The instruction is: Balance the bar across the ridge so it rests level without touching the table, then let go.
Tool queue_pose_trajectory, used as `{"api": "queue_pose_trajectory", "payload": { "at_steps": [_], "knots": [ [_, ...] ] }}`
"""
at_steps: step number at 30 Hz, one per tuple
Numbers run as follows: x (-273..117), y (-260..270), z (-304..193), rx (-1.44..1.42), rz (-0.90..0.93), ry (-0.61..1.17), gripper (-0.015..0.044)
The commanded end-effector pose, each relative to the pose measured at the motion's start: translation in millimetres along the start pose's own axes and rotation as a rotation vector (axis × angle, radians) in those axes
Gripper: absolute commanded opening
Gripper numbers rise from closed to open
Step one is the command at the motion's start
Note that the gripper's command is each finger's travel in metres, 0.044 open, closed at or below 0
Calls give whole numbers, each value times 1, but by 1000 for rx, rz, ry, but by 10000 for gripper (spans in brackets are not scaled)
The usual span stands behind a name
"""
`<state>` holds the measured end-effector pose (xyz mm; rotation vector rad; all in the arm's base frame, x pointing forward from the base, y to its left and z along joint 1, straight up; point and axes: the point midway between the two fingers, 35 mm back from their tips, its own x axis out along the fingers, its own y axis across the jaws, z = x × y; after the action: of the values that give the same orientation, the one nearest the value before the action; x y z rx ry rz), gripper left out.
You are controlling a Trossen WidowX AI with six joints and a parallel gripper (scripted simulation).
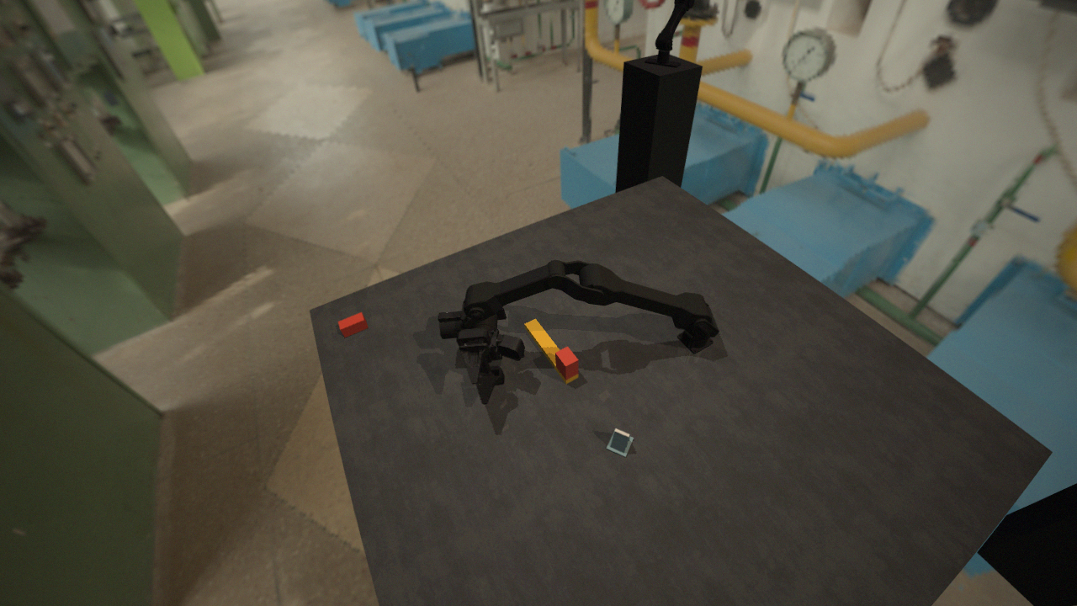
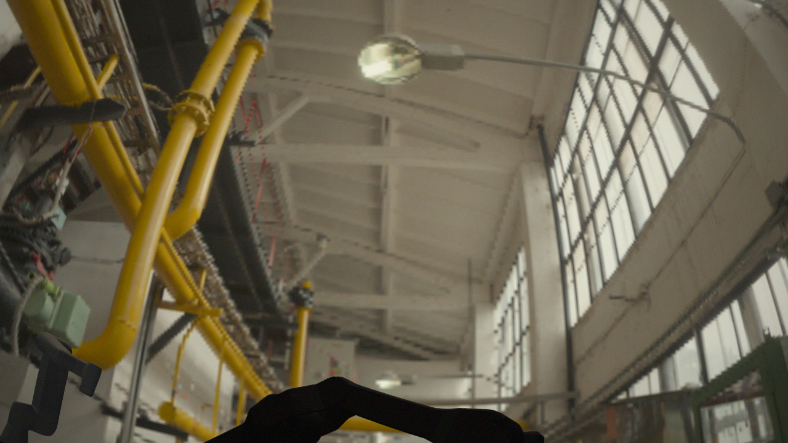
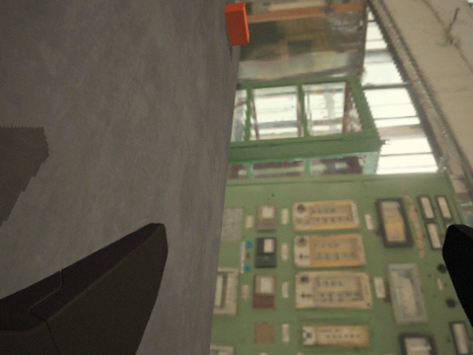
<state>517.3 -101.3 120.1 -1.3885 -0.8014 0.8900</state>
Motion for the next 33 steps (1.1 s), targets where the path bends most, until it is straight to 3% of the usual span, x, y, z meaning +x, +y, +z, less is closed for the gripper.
{"api": "queue_pose_trajectory", "payload": {
  "at_steps": [1, 4, 33],
  "knots": [
    [0, 0, 0, 5, 2, 0, 374],
    [0, 0, 2, 73, 27, 1, 315],
    [-7, -3, 24, 913, 315, 157, 315]
  ]
}}
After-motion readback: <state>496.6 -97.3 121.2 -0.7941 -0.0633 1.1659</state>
